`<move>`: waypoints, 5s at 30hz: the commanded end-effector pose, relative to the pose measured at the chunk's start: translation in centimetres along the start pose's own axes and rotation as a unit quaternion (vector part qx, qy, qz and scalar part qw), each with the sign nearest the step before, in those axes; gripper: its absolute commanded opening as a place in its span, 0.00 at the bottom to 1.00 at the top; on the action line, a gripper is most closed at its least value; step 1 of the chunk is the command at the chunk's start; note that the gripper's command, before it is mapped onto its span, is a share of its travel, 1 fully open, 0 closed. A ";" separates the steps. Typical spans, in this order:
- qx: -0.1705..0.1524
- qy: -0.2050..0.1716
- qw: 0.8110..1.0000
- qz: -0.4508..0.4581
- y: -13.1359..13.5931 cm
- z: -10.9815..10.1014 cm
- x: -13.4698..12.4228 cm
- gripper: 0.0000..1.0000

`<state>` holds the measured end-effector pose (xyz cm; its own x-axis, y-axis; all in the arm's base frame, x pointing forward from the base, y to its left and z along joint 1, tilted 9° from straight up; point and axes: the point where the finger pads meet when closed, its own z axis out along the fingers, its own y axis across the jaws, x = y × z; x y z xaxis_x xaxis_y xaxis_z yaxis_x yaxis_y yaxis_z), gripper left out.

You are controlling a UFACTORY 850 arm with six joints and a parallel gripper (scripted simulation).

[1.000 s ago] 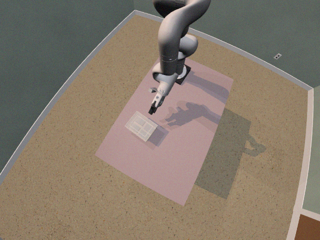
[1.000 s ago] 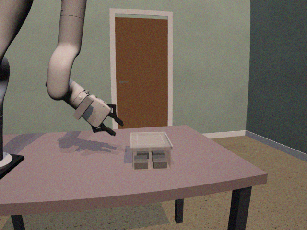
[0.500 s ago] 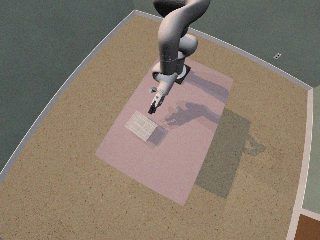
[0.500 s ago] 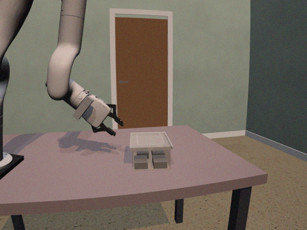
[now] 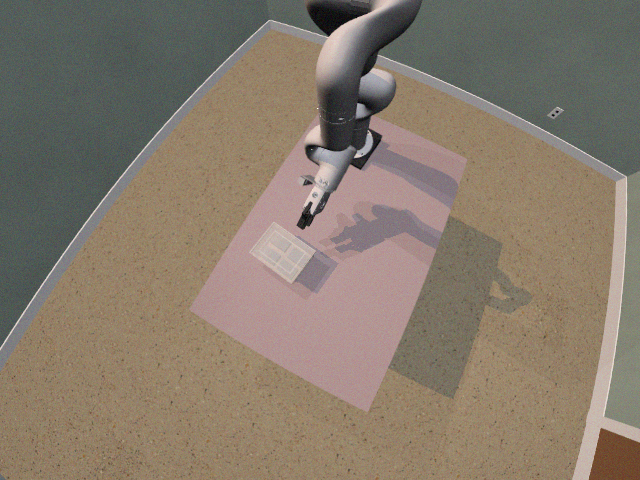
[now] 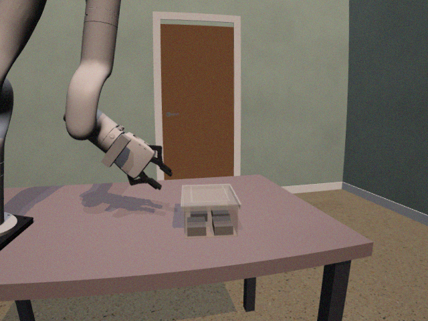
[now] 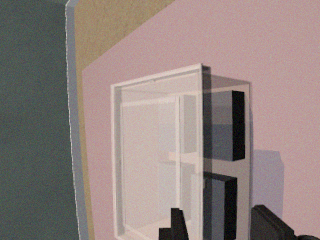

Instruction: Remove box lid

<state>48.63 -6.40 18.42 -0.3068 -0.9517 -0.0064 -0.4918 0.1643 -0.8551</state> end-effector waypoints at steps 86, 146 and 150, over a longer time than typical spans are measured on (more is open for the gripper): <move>0.001 0.000 1.000 0.000 -0.1 7.0 0.0 0.48; 0.001 0.000 1.000 0.000 -0.1 7.1 0.0 0.32; 0.001 0.000 1.000 0.000 -0.1 7.1 0.0 0.32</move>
<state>54.47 -8.24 14.78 -0.3068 -0.9517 -0.0064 -0.4918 0.1643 -0.8551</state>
